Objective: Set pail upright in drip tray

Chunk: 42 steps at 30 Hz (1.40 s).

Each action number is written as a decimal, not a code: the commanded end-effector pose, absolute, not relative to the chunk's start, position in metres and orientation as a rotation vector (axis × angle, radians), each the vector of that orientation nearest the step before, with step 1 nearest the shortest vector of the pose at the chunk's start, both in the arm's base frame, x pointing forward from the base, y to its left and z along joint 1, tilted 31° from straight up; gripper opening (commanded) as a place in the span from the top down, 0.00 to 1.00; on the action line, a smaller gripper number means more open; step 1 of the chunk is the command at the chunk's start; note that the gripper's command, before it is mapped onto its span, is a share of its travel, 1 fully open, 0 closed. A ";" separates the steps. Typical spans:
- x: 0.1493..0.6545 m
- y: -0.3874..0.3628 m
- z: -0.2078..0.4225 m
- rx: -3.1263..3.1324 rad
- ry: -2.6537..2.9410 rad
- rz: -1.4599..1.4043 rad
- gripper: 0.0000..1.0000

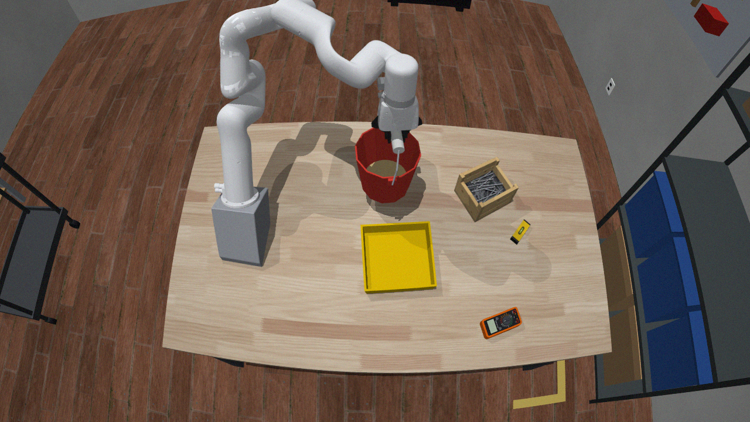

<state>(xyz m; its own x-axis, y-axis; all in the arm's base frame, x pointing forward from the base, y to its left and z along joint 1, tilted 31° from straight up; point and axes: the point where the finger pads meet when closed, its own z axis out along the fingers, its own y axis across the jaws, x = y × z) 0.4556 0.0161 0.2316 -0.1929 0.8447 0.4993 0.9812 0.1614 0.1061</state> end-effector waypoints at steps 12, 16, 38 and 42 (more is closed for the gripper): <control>0.467 -0.018 0.214 -1.751 -2.123 -0.594 1.00; 0.470 -0.029 0.207 -1.751 -2.123 -0.594 1.00; 0.487 -0.082 0.176 -1.752 -2.123 -0.593 1.00; 0.490 -0.092 0.170 -1.752 -2.123 -0.593 1.00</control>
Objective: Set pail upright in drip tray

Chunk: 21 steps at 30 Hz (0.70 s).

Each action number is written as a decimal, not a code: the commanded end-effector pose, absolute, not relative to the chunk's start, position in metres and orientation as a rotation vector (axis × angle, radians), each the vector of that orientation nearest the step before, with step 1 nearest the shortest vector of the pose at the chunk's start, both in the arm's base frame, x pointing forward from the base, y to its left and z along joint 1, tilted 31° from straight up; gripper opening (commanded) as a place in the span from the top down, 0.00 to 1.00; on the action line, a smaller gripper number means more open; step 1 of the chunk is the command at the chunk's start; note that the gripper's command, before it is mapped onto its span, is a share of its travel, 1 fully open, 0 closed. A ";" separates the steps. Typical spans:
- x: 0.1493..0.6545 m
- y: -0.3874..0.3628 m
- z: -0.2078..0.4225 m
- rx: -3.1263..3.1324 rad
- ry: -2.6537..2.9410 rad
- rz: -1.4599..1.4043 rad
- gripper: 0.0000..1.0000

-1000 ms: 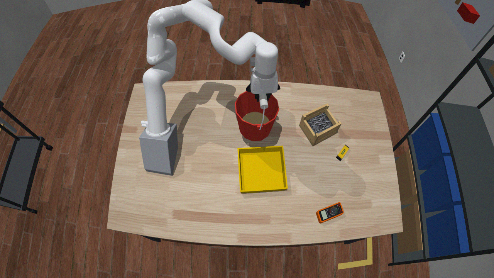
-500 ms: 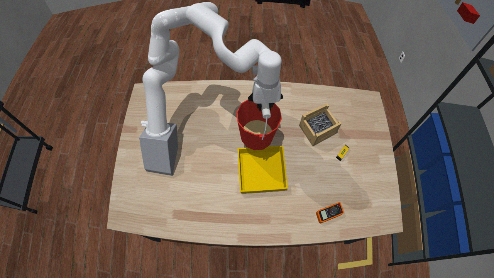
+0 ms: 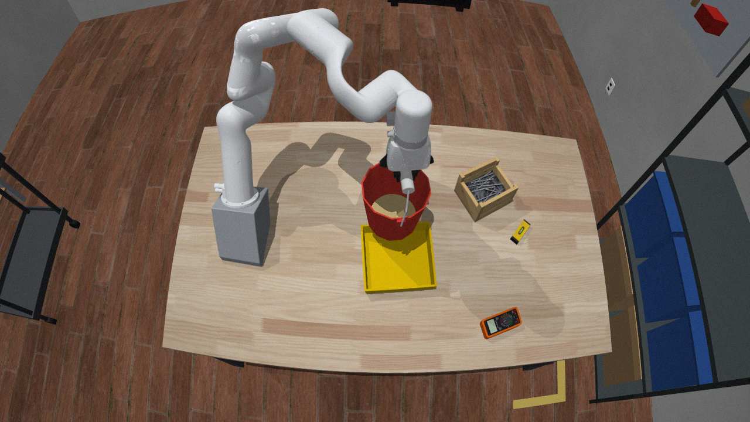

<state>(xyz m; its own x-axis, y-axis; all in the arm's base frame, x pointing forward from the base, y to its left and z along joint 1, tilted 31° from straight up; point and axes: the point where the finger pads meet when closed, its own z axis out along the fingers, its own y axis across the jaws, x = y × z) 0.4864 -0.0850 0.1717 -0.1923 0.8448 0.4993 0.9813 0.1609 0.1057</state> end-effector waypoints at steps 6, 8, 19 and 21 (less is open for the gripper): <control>0.493 -0.102 0.165 -1.752 -2.123 -0.593 1.00; 0.494 -0.106 0.162 -1.752 -2.123 -0.593 1.00; 0.500 -0.127 0.150 -1.752 -2.124 -0.593 1.00; 0.501 -0.129 0.149 -1.752 -2.124 -0.593 1.00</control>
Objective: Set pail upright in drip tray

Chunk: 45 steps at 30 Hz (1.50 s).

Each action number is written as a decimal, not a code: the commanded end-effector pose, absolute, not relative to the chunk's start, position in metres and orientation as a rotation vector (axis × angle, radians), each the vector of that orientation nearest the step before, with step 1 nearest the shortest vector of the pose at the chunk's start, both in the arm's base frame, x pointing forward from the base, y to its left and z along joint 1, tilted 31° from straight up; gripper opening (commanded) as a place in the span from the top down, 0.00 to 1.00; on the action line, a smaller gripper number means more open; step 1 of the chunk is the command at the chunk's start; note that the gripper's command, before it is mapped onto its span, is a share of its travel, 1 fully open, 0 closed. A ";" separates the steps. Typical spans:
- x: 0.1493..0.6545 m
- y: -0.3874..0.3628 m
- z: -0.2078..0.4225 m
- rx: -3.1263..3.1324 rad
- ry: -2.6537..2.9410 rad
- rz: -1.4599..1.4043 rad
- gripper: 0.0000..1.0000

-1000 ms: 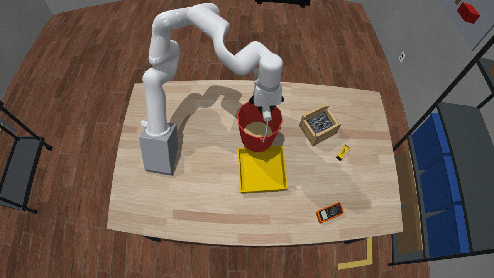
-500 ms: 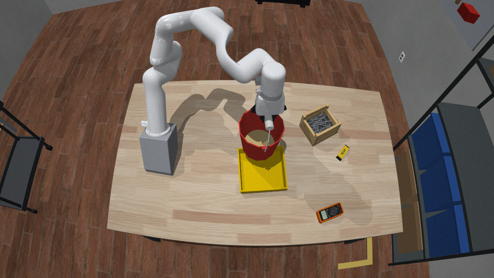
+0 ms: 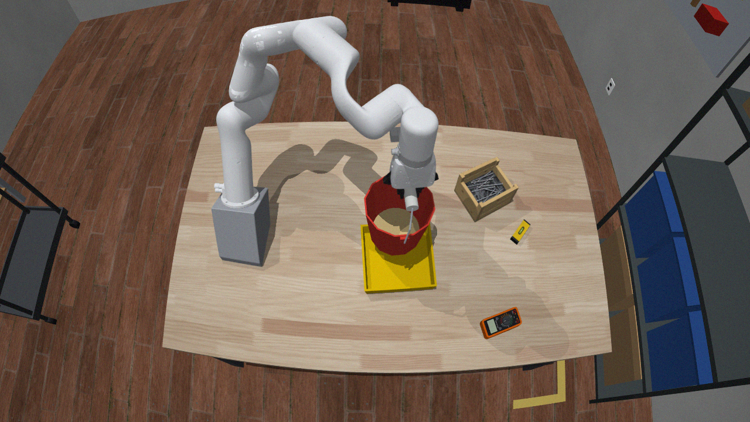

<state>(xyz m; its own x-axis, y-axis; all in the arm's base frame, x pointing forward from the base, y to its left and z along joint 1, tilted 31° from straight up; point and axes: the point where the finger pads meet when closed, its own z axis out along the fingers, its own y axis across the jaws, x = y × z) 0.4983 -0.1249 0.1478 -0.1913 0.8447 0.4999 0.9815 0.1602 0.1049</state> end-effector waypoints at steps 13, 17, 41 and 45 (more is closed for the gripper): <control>0.507 -0.149 0.137 -1.752 -2.124 -0.593 1.00; 0.508 -0.152 0.135 -1.752 -2.124 -0.593 1.00; 0.513 -0.170 0.125 -1.752 -2.124 -0.593 1.00; 0.514 -0.171 0.124 -1.752 -2.124 -0.593 1.00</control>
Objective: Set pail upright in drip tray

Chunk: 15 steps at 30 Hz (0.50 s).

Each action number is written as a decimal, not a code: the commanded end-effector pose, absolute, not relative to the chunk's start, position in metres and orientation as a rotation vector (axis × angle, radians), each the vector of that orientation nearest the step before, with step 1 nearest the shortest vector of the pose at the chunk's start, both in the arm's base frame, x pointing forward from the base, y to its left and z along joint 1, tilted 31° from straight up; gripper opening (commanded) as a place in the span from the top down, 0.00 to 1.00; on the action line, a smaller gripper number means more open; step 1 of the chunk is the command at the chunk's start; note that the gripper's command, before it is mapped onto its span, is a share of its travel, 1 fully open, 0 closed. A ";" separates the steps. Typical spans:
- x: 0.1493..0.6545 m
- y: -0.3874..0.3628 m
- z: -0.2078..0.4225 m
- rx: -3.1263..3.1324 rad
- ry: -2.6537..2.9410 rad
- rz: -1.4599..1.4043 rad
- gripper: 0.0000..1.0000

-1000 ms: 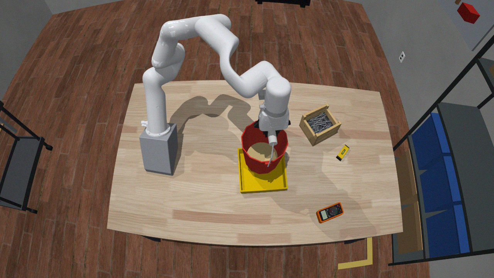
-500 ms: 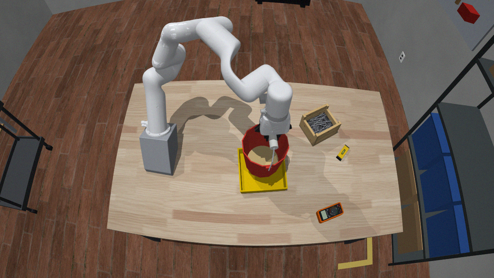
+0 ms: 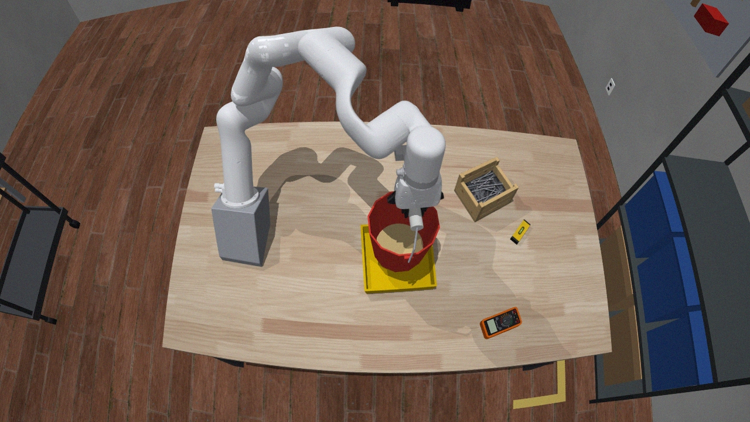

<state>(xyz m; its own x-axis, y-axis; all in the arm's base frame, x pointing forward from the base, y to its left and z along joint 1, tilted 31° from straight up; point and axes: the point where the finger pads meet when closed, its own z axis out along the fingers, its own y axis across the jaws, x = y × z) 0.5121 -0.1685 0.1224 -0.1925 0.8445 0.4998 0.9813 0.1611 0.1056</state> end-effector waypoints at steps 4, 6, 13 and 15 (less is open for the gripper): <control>0.514 -0.172 0.124 -1.752 -2.124 -0.593 1.00; 0.514 -0.172 0.124 -1.752 -2.124 -0.593 1.00; 0.514 -0.173 0.123 -1.752 -2.124 -0.593 1.00; 0.514 -0.173 0.123 -1.752 -2.124 -0.593 1.00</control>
<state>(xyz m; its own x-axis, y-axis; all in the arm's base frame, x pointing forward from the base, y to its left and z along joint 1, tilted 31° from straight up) 0.5129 -0.1710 0.1210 -0.1925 0.8445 0.4997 0.9813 0.1611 0.1056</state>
